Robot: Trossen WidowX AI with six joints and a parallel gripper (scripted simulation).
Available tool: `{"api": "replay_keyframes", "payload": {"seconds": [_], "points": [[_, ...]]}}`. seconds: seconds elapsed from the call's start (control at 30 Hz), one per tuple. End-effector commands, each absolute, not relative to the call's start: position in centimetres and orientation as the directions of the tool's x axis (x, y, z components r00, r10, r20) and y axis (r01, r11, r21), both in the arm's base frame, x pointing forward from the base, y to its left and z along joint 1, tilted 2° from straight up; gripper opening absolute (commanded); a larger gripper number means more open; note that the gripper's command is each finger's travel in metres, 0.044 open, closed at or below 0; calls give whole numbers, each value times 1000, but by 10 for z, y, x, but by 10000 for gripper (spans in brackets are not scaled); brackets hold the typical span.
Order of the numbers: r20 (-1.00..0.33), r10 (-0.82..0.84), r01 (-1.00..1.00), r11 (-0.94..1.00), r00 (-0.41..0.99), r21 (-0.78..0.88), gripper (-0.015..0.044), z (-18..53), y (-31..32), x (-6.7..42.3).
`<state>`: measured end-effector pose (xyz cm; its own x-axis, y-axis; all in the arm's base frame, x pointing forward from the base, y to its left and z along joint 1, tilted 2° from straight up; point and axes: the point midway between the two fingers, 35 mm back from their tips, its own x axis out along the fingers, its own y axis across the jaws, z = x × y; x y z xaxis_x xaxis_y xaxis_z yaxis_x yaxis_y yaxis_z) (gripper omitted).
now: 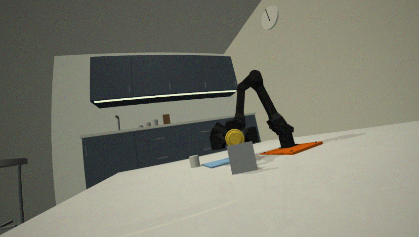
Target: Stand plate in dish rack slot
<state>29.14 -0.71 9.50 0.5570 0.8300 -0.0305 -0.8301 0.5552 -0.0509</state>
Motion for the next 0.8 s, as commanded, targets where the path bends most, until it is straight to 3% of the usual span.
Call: {"api": "replay_keyframes", "payload": {"seconds": [0.0,0.77], "points": [[-28,832,-832,553,554,-43,0,90,-6,292],[-27,833,-833,551,553,-53,0,48,-3,292]]}}
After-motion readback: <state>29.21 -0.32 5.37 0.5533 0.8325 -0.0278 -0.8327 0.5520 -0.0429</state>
